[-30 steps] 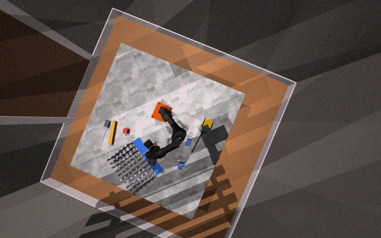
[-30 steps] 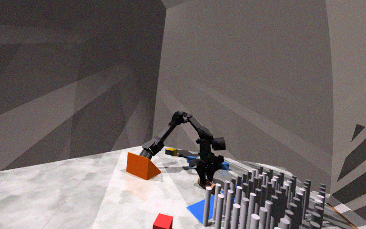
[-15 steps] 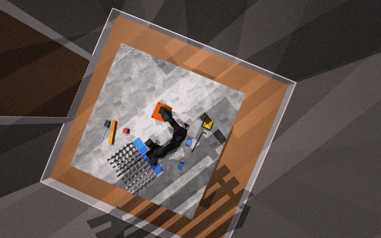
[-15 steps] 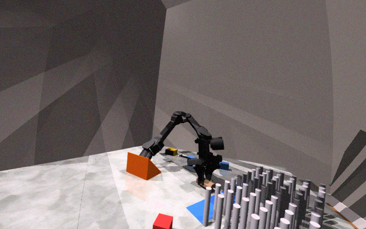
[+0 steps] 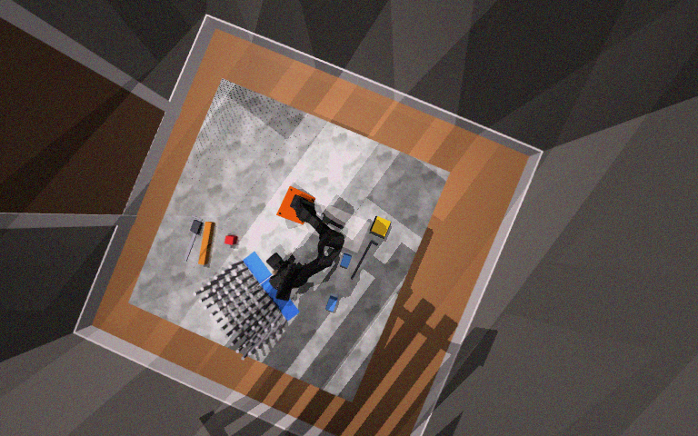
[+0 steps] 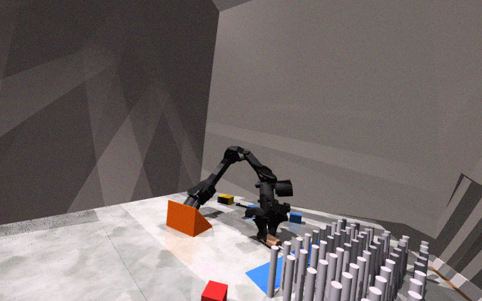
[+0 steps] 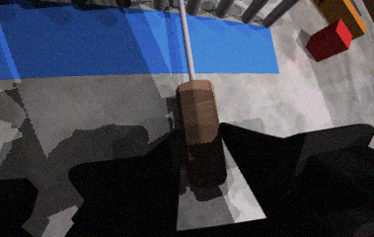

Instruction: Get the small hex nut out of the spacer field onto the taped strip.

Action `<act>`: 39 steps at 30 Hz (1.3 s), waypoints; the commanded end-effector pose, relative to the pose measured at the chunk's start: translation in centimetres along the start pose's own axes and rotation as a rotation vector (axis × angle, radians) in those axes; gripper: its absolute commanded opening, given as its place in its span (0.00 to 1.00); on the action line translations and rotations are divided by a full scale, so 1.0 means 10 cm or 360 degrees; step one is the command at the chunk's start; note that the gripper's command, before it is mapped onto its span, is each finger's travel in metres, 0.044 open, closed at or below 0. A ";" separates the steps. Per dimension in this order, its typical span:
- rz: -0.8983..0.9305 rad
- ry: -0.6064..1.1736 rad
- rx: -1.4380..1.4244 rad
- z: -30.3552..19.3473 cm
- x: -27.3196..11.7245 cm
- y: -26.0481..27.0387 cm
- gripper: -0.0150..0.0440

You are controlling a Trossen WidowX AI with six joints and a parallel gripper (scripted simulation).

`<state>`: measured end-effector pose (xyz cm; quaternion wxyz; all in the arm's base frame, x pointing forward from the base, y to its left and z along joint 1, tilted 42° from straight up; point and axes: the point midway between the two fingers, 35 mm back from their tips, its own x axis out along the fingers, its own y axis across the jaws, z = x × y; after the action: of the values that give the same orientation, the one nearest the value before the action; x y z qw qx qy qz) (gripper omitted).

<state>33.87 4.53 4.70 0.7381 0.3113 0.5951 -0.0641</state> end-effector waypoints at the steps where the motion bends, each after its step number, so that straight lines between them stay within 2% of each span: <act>1: -0.0010 -0.0005 0.0010 -0.02 -0.01 -0.01 0.25; 39: -0.0010 -0.0004 0.0011 -0.25 -0.11 -0.01 0.25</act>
<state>31.66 5.49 5.41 0.7377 0.3117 0.5955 -0.0640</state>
